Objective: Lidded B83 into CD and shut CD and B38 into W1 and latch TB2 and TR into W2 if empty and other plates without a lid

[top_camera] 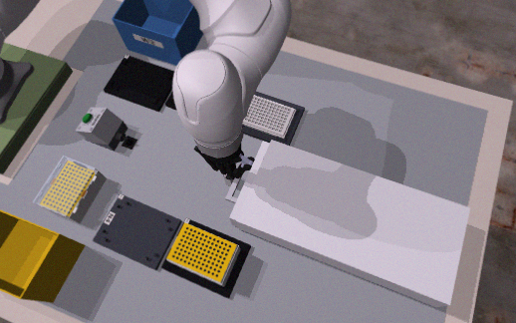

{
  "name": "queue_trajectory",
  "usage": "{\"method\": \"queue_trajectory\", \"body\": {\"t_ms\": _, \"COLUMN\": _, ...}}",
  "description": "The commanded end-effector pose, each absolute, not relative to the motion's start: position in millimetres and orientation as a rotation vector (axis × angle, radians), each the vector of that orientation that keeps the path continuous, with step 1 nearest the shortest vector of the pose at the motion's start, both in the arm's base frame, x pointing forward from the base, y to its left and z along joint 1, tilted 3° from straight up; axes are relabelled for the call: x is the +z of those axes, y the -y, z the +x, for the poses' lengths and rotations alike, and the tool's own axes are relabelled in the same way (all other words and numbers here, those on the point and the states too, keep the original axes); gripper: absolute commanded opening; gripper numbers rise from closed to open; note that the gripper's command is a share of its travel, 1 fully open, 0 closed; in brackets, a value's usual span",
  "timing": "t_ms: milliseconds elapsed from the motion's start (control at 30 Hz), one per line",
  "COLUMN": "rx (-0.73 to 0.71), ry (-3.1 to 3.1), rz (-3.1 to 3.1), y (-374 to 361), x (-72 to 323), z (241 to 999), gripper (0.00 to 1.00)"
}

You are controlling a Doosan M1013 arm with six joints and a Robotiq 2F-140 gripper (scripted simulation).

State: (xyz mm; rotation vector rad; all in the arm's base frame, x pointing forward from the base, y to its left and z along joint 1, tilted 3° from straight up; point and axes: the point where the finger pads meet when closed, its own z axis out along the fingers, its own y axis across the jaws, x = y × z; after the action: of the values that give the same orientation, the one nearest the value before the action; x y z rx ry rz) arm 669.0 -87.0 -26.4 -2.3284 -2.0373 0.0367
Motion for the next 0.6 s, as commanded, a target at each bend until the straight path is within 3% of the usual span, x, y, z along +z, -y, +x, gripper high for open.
{"method": "queue_trajectory", "body": {"t_ms": 0, "rx": 0.031, "ry": 2.040, "rz": -2.331, "y": 87, "x": -26, "z": 671, "gripper": 0.00}}
{"method": "queue_trajectory", "body": {"t_ms": 567, "rx": 0.031, "ry": 2.040, "rz": -2.331, "y": 86, "x": -25, "z": 659, "gripper": 0.00}}
